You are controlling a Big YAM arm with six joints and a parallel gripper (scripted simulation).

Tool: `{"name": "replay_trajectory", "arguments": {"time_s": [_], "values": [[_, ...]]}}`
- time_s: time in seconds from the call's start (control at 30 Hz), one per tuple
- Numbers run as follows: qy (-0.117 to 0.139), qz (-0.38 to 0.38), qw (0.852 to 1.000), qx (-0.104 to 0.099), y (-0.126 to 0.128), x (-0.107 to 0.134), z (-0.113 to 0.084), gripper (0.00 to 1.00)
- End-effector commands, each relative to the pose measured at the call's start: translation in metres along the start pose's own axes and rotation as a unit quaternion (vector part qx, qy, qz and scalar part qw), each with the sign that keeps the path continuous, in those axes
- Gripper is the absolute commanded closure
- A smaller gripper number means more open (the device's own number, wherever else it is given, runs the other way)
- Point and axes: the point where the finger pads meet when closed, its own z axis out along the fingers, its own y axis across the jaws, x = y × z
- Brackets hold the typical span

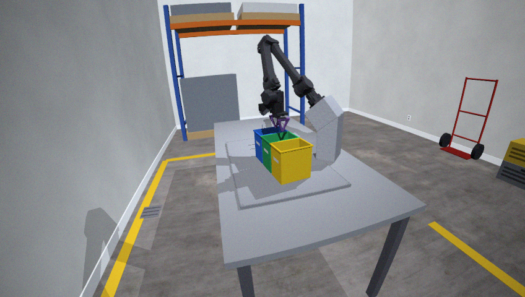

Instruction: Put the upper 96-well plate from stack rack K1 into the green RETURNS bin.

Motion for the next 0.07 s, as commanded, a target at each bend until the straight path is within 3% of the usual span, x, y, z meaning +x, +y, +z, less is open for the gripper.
{"name": "replay_trajectory", "arguments": {"time_s": [0.0, 0.03], "values": [[-0.005, 0.007, 1.000, -0.002, 0.0026, -0.0067, -0.0037, 0.18], [-0.005, 0.007, 1.000, -0.002, 0.0026, -0.0067, -0.0037, 0.18]]}}
